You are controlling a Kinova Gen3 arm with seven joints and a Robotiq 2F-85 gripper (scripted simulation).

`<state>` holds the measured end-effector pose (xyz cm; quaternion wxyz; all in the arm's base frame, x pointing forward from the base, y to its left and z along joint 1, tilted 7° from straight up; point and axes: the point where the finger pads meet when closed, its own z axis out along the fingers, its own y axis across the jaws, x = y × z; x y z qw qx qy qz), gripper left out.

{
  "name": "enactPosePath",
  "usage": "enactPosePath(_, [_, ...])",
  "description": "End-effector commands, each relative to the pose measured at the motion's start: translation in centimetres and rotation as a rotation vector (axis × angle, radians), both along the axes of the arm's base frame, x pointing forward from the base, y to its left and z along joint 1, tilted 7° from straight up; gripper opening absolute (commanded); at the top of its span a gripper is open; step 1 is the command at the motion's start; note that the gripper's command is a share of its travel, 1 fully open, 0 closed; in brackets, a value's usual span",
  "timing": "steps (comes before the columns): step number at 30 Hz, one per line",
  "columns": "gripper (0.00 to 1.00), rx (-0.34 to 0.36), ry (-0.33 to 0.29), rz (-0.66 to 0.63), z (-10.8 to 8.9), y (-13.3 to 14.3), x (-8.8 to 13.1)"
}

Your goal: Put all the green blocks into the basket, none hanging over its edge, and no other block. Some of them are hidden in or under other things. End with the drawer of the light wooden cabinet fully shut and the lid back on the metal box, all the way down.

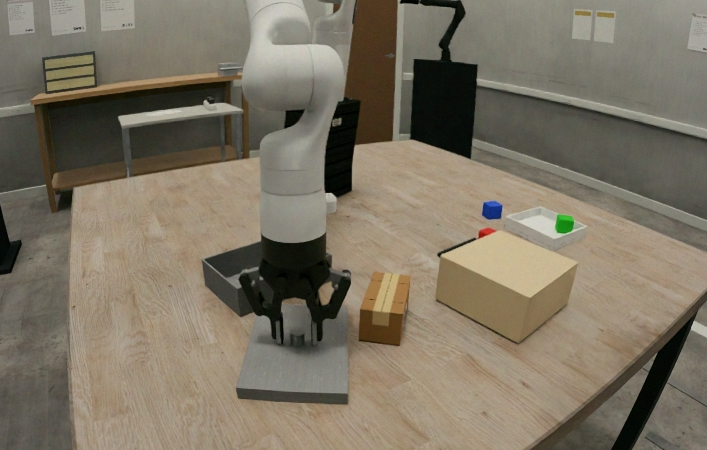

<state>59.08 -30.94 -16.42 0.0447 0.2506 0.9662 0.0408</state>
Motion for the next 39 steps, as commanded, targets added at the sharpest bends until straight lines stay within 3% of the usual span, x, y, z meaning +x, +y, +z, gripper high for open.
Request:
enactPosePath(1, [0.48, -0.001, -0.002, 0.000, 0.15, -0.08, 0.08])
enactPosePath(24, [0.48, -0.001, -0.002, 0.000, 0.15, -0.08, 0.08])
enactPosePath(25, [0.10, -0.001, -0.002, 0.000, 0.15, -0.08, 0.08])
enactPosePath(39, [0.10, -0.001, -0.002, 0.000, 0.15, -0.08, 0.08])
